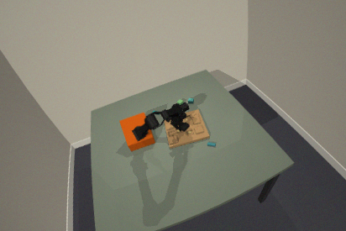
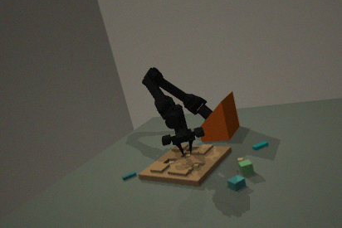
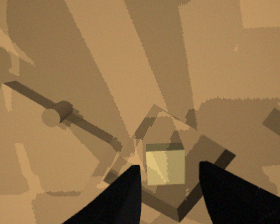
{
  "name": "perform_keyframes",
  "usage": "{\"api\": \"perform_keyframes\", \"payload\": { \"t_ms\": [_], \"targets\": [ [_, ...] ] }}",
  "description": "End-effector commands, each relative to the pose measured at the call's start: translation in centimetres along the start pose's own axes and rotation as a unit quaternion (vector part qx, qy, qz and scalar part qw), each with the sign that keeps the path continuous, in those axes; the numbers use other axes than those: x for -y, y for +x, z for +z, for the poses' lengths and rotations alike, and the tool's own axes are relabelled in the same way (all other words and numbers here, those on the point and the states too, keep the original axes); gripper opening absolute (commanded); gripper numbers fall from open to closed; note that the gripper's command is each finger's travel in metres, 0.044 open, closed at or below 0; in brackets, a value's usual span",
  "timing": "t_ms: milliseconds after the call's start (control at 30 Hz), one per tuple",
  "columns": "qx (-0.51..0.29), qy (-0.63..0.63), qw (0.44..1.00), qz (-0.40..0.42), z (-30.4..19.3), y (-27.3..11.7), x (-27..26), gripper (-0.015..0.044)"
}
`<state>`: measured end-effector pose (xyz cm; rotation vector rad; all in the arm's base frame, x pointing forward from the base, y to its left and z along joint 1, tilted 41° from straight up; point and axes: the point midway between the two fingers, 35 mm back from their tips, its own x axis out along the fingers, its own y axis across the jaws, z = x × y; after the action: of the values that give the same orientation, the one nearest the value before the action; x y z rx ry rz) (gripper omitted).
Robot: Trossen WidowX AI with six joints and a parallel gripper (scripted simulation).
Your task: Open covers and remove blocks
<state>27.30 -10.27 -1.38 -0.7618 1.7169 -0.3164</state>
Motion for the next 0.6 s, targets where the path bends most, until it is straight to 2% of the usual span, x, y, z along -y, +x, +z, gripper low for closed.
{"api": "perform_keyframes", "payload": {
  "t_ms": [0,567],
  "targets": [
    [-0.002,-0.004,1.000,-0.002,-0.2,0.2,0.0,0.0144],
    [-0.002,-0.004,1.000,-0.003,-0.2,1.3,0.0,0.0144]
  ]
}}
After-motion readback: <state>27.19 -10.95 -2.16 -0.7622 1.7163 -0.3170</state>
